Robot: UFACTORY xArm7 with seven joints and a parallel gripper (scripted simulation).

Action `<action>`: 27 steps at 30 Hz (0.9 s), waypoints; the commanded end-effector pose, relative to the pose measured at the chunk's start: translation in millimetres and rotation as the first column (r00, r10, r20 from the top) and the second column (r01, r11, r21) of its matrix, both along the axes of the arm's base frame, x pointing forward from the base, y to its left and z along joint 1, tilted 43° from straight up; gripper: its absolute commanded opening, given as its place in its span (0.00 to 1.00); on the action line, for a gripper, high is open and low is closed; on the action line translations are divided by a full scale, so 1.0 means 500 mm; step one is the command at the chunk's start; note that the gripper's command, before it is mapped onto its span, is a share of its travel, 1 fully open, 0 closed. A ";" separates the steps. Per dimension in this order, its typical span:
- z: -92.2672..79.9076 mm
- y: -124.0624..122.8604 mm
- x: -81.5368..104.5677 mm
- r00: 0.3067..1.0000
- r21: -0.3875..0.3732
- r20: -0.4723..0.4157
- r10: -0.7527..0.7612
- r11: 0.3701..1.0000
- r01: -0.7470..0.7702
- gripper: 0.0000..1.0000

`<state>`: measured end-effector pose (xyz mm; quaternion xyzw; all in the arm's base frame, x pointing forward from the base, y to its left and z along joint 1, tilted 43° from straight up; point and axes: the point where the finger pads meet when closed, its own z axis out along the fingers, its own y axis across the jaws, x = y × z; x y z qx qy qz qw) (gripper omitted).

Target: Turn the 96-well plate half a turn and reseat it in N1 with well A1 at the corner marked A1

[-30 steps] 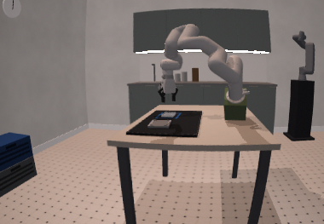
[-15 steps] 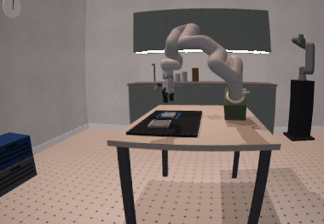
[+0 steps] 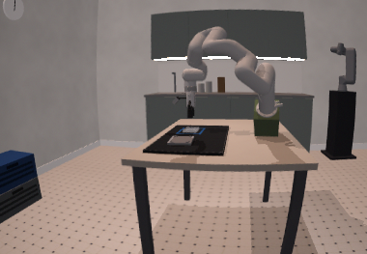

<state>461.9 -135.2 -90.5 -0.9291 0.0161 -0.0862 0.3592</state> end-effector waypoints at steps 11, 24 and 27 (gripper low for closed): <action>0.001 -0.007 0.002 0.913 -0.122 0.270 0.307 0.951 -0.284 1.00; 0.001 -0.007 0.002 0.710 -0.276 0.440 0.550 0.835 -0.476 1.00; 0.001 -0.007 0.002 0.638 -0.323 0.473 0.608 0.793 -0.516 1.00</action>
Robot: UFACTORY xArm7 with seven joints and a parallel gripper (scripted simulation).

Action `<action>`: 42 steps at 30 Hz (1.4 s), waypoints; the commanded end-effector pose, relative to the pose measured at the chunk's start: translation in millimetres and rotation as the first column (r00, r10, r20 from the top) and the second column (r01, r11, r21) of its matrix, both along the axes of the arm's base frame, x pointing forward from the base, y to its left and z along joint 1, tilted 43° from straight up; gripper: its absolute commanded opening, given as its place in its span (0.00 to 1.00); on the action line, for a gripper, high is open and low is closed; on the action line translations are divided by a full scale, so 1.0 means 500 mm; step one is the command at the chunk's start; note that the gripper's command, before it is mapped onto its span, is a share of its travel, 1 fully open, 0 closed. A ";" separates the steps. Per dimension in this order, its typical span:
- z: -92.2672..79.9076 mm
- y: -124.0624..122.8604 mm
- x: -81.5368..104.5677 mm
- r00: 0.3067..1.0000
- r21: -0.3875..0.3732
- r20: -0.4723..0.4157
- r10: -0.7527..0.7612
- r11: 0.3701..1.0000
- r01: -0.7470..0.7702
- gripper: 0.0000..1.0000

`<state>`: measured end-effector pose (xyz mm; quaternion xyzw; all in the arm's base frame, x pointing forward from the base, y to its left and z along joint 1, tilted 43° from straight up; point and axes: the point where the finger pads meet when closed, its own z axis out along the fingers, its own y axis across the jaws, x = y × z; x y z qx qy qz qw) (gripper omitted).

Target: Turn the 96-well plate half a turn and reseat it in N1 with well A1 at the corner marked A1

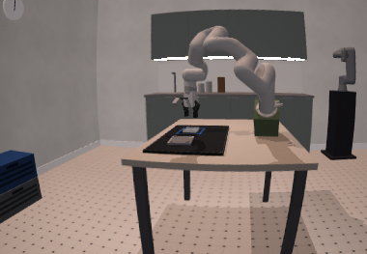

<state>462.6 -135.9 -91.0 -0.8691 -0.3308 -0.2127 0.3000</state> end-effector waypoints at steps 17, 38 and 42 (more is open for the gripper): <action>0.002 -0.006 0.001 0.812 -0.200 0.374 0.448 0.894 -0.401 1.00; -0.011 0.006 0.004 0.770 -0.231 0.404 0.494 0.869 -0.437 1.00; -0.015 0.010 0.005 0.770 -0.231 0.404 0.494 0.869 -0.437 1.00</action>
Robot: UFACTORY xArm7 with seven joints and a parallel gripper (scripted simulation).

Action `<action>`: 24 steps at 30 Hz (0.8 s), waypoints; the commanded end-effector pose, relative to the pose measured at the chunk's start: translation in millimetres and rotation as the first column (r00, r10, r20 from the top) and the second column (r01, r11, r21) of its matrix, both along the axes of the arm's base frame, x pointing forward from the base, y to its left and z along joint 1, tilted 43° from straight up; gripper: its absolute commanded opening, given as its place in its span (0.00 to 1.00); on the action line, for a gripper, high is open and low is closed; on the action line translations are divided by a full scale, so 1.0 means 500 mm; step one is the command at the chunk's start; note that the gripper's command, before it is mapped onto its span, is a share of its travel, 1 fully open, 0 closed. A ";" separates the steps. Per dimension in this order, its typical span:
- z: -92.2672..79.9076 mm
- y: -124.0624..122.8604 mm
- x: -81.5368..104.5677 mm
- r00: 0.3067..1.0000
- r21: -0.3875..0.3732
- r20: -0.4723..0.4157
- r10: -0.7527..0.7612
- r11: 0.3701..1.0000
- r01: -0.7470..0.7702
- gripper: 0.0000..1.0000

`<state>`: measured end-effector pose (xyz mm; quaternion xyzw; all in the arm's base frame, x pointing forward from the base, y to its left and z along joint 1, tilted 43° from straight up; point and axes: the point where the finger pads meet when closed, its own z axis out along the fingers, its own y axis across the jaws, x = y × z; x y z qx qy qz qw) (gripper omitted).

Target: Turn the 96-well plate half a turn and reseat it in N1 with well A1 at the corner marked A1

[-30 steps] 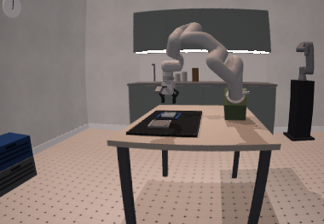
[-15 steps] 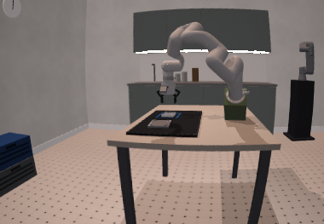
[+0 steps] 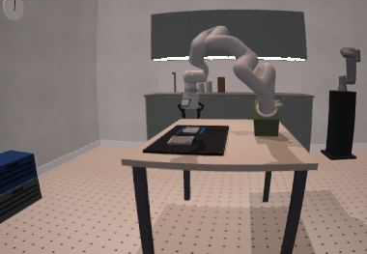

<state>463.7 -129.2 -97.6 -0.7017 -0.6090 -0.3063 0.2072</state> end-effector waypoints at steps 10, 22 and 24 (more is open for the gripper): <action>-0.026 0.019 0.009 1.000 -0.005 0.003 -0.004 1.000 0.004 1.00; -0.051 0.041 0.015 1.000 -0.005 0.003 -0.004 1.000 0.004 1.00; -0.056 0.045 0.016 1.000 -0.005 0.003 -0.004 1.000 0.004 1.00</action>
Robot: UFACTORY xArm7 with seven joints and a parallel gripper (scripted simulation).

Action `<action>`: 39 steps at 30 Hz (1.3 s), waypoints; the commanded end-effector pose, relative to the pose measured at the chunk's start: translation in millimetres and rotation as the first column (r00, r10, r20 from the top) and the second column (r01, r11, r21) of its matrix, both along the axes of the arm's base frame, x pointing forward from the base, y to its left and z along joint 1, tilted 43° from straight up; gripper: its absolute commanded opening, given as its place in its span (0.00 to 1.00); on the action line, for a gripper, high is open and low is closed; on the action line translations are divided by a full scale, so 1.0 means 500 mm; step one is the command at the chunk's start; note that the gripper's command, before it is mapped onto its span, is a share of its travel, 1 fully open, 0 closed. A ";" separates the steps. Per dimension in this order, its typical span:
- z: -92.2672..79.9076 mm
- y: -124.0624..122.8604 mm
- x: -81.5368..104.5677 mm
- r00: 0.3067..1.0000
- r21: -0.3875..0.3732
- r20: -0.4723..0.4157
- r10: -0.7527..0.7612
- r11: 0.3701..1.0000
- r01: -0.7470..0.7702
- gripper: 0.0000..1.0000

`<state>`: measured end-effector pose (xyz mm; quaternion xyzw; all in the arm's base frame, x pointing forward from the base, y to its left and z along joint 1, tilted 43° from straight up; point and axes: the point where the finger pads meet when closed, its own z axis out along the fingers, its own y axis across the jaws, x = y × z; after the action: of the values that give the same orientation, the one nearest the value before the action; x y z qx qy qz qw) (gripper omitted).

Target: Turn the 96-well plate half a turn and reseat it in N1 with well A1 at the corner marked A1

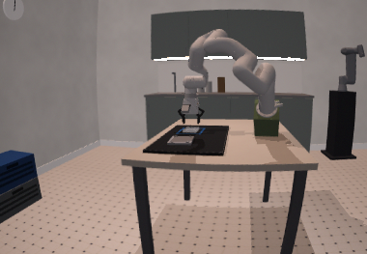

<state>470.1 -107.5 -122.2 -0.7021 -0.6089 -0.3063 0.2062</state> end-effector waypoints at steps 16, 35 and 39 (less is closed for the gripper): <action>-0.024 0.018 0.008 1.000 -0.003 0.002 -0.003 1.000 0.003 1.00; -0.038 0.030 0.011 1.000 -0.003 0.002 -0.003 1.000 0.003 1.00; -0.042 0.034 0.012 1.000 -0.003 0.002 -0.003 1.000 0.003 1.00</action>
<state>475.0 -89.1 -142.3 -0.7020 -0.6089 -0.3063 0.2064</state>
